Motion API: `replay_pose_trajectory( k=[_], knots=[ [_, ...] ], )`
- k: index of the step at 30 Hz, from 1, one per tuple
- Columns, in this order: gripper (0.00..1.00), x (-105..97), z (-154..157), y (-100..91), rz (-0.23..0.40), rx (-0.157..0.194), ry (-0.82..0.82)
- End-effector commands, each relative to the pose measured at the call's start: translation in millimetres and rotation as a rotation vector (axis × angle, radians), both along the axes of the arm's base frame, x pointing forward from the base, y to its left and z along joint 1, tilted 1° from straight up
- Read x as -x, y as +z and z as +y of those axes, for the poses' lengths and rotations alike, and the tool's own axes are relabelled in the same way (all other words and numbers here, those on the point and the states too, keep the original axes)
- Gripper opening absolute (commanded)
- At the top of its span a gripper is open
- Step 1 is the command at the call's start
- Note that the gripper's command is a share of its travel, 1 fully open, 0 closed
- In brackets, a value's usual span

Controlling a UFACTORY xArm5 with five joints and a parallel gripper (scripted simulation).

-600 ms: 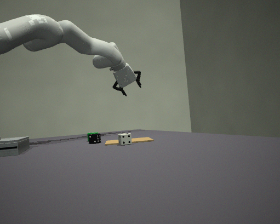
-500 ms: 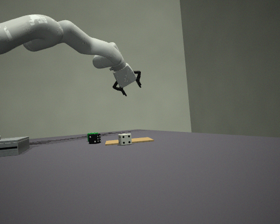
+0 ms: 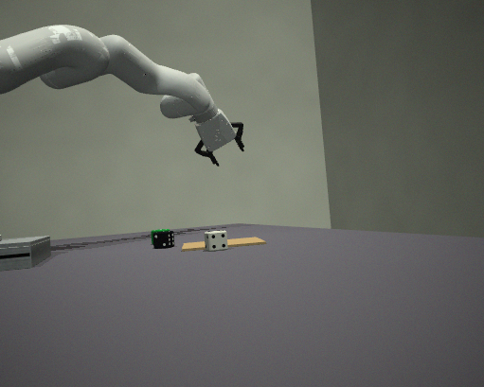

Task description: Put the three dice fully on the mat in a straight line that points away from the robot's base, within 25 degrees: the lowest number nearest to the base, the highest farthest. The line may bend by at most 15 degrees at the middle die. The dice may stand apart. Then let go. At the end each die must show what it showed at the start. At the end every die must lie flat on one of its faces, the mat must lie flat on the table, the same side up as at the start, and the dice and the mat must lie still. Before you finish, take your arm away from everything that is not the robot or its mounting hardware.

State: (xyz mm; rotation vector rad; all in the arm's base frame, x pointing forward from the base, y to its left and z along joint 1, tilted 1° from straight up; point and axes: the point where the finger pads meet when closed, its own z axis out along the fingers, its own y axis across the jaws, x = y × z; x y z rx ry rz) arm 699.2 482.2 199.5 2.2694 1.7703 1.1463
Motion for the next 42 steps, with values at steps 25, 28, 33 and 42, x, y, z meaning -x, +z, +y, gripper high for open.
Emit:
replay_pose_trajectory(
  k=[25,28,33,42],
  knots=[
    [1.00,-46,-263,-12.8,0.271,-0.089,-0.573],
    [1.00,-45,-281,-13.8,0.283,-0.095,-0.603],
    [1.00,-38,-328,-17.3,0.331,-0.118,-0.718],
    [1.00,-7,-436,-25.7,0.431,-0.173,-0.974]
  ],
)
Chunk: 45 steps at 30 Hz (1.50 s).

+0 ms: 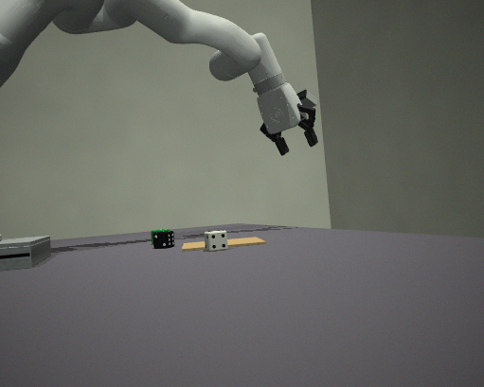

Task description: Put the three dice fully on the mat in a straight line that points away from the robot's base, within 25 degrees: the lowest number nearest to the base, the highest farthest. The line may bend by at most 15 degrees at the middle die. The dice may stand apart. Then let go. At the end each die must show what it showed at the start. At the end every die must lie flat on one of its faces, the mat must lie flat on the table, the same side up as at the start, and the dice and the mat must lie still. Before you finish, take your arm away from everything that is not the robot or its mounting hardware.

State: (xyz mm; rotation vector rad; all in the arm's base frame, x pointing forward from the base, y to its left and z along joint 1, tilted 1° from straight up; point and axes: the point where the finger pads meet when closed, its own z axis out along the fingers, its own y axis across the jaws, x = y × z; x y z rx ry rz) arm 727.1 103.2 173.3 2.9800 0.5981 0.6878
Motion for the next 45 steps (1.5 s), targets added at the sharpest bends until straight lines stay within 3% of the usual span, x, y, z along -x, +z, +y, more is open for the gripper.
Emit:
replay_pose_trajectory(
  k=[1,2,3,5,8,9,13,14,18,19,22,23,25,26,27,28,31,33,35,36,38,39,42,44,45],
  knots=[
    [1.00,21,-57,0.4,0.036,-0.023,-0.135],
    [1.00,21,-57,0.4,0.036,-0.023,-0.135],
    [1.00,35,-89,-2.5,0.066,-0.039,-0.220],
    [1.00,43,-106,-4.1,0.083,-0.047,-0.268],
    [1.00,43,-106,-4.1,0.083,-0.047,-0.268],
    [1.00,65,-143,-8.0,0.119,-0.067,-0.376],
    [1.00,70,-152,-8.9,0.127,-0.071,-0.401],
    [1.00,91,-180,-12.3,0.157,-0.088,-0.492],
    [1.00,100,-192,-13.7,0.169,-0.095,-0.531],
    [1.00,123,-217,-17.2,0.197,-0.112,-0.621],
    [1.00,132,-227,-18.6,0.208,-0.119,-0.656],
    [1.00,150,-243,-21.2,0.227,-0.131,-0.721],
    [1.00,150,-243,-21.2,0.227,-0.131,-0.721],
    [1.00,165,-256,-23.5,0.243,-0.141,-0.774],
    [1.00,165,-256,-23.5,0.243,-0.141,-0.774],
    [1.00,186,-272,-26.5,0.265,-0.155,-0.848],
    [1.00,196,-280,-28.1,0.275,-0.162,-0.884],
    [1.00,225,-298,-32.3,0.303,-0.180,-0.980],
    [1.00,226,-298,-32.4,0.304,-0.181,-0.983],
    [1.00,250,-311,-36.0,0.326,-0.196,-1.061],
    [1.00,252,-312,-36.3,0.329,-0.197,-1.070],
    [1.00,273,-322,-39.5,0.348,-0.210,-1.138],
    [1.00,275,-323,-39.8,0.349,-0.211,-1.143],
    [1.00,309,-335,-44.9,0.379,-0.232,-1.251],
    [1.00,309,-335,-44.9,0.379,-0.232,-1.251]
  ],
)
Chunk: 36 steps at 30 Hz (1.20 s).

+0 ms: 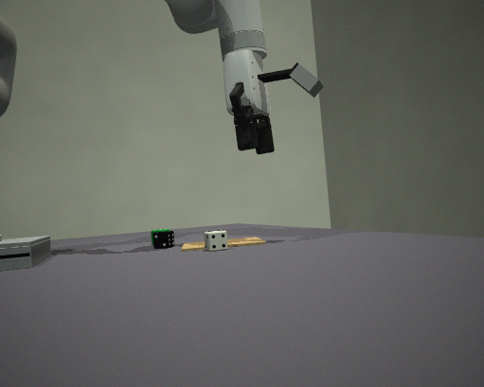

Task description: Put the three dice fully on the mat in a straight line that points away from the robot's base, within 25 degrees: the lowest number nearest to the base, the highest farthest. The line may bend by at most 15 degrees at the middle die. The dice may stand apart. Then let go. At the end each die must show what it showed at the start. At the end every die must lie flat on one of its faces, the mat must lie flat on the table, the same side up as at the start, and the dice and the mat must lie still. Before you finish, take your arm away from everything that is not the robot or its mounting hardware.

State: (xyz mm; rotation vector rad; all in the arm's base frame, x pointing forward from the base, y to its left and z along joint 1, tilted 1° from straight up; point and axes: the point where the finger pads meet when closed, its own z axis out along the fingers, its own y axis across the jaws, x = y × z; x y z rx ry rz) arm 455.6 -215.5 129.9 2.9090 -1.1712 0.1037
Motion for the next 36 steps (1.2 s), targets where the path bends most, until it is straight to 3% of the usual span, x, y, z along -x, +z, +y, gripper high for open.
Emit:
replay_pose_trajectory(
  k=[1,5,23,29,31,36],
  knots=[
    [1.00,48,-20,-3.1,0.034,-0.021,-0.147],
    [1.00,61,-23,-5.1,0.045,-0.028,-0.186],
    [1.00,61,-23,-6.7,0.045,-0.028,-0.187],
    [1.00,60,-22,-31.8,0.045,-0.028,-0.187],
    [1.00,60,-22,-31.8,0.045,-0.028,-0.187],
    [1.00,59,-22,-69.0,0.045,-0.028,-0.187]
  ],
)
